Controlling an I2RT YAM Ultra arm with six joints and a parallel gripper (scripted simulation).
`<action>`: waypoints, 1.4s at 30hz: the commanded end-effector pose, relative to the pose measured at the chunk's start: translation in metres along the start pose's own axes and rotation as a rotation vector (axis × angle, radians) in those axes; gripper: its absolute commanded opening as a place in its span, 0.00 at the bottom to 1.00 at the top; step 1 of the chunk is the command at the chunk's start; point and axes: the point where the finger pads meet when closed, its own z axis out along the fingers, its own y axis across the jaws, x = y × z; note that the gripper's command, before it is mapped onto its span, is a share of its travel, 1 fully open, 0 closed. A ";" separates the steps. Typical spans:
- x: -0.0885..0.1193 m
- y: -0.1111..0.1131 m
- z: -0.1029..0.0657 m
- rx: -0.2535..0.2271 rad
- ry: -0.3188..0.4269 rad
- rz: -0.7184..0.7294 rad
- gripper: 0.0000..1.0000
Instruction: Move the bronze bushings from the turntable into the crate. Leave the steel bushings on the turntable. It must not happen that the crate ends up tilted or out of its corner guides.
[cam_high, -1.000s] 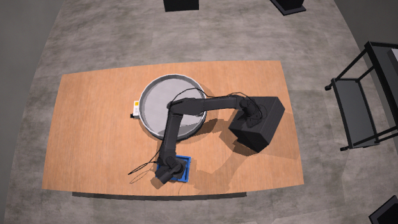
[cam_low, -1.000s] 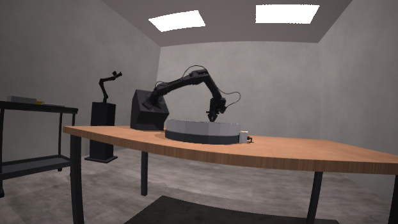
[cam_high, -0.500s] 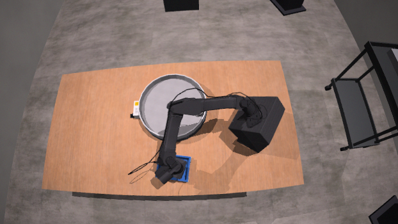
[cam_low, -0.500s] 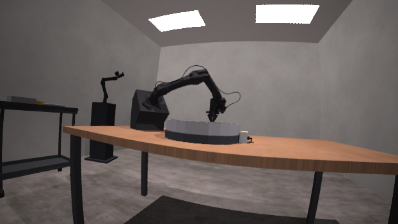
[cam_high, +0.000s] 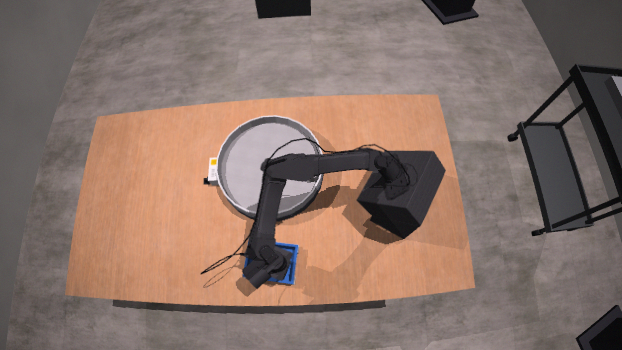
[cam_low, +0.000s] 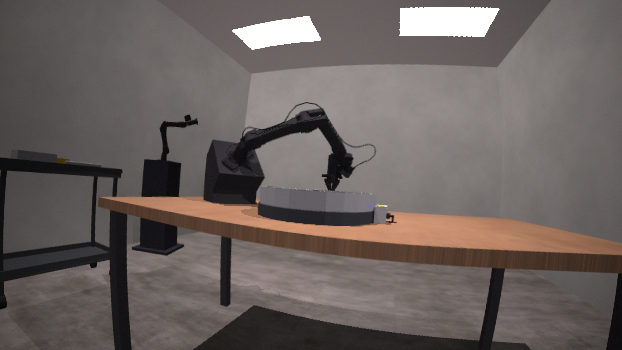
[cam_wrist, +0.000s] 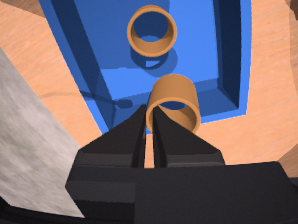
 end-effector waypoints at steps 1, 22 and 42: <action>-0.010 0.014 -0.029 -0.056 -0.028 0.015 0.00; -0.008 0.014 -0.027 -0.052 -0.027 0.011 0.00; -0.006 0.019 -0.021 -0.060 -0.029 0.010 0.00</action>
